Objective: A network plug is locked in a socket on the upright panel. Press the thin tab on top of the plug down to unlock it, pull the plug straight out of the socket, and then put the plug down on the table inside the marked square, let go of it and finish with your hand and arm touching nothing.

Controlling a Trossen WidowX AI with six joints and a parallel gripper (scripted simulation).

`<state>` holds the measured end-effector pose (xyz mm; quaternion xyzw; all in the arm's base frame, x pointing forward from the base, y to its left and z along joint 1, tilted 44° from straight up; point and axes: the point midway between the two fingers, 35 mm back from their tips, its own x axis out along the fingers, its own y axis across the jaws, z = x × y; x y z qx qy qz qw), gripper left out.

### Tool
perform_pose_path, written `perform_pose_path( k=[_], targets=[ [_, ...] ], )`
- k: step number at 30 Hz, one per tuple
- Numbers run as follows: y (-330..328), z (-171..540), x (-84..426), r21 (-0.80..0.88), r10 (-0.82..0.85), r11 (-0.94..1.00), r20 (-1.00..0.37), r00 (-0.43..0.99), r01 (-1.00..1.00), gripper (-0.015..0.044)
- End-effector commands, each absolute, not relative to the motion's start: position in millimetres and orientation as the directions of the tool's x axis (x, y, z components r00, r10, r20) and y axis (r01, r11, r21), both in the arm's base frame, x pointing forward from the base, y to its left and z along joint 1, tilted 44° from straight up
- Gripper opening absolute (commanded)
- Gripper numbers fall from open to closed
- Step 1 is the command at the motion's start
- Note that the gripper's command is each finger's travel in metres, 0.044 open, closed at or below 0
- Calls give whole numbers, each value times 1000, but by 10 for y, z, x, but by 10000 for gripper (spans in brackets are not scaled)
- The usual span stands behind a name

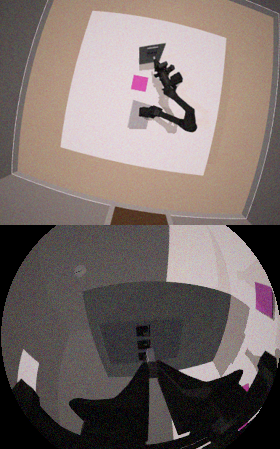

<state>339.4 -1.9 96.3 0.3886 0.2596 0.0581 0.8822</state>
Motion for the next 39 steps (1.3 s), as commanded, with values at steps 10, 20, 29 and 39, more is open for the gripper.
perform_pose_path(
  k=[10, 20, 29, 39],
  targets=[
    [-30, 976, 3331, 716, 309, 691, -415, 856, 98, 0],
    [-42, 993, 3293, 716, 309, 691, -415, 856, 98, 0],
    [-52, 1007, 3259, 716, 309, 691, -415, 856, 98, 0],
    [-64, 1023, 3222, 716, 309, 691, -416, 856, 98, 0]
  ],
)
